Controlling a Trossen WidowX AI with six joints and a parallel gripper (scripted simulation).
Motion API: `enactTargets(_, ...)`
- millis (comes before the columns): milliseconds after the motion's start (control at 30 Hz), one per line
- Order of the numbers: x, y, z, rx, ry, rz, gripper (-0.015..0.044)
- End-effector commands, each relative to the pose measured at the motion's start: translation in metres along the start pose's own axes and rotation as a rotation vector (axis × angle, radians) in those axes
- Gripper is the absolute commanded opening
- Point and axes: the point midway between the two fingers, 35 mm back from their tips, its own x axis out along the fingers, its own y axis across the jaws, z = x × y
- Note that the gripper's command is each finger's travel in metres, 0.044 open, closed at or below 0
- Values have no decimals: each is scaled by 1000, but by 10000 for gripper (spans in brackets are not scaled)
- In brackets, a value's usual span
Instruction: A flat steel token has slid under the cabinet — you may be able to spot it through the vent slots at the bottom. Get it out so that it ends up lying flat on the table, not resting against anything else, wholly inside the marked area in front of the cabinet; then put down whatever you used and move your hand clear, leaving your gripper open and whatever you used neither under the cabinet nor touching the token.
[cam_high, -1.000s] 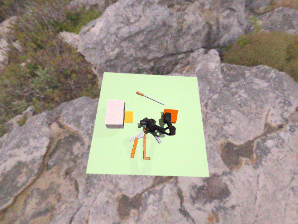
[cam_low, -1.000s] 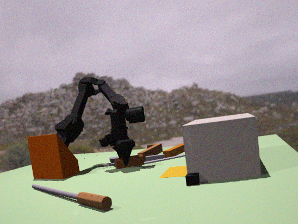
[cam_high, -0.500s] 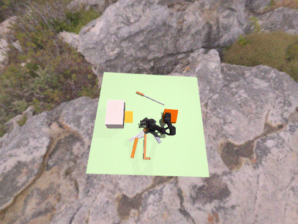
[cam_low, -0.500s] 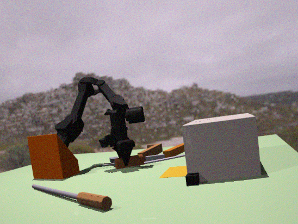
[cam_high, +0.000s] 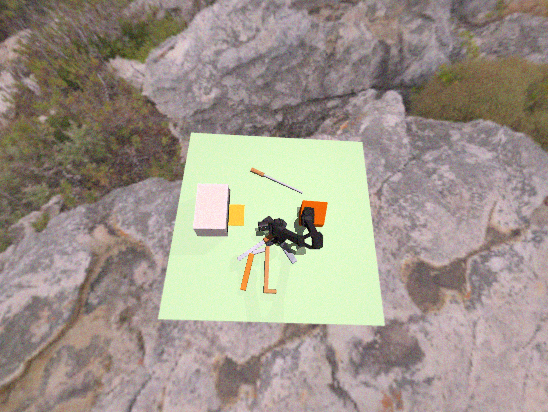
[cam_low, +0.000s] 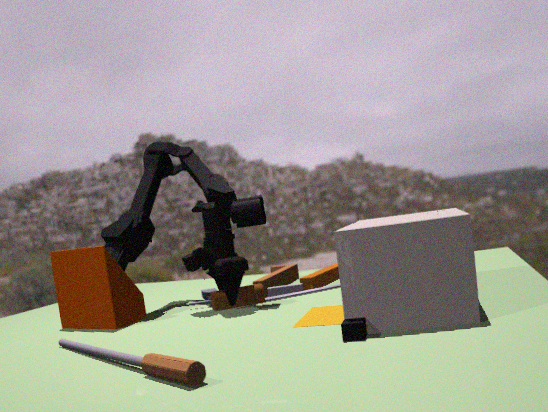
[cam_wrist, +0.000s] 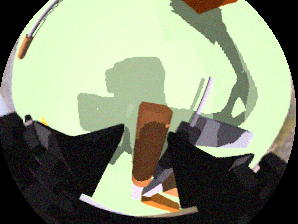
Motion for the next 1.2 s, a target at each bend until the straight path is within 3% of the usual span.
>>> enactTargets(0,3,-4,1,-4,-8,-13,270)
enactTargets(133,3,-4,1,-4,-8,-13,270)
enactTargets(933,0,0,0,0,0,0,109)
enactTargets(1067,0,0,0,0,0,0,4)
enactTargets(1167,0,0,0,-4,0,0,0)
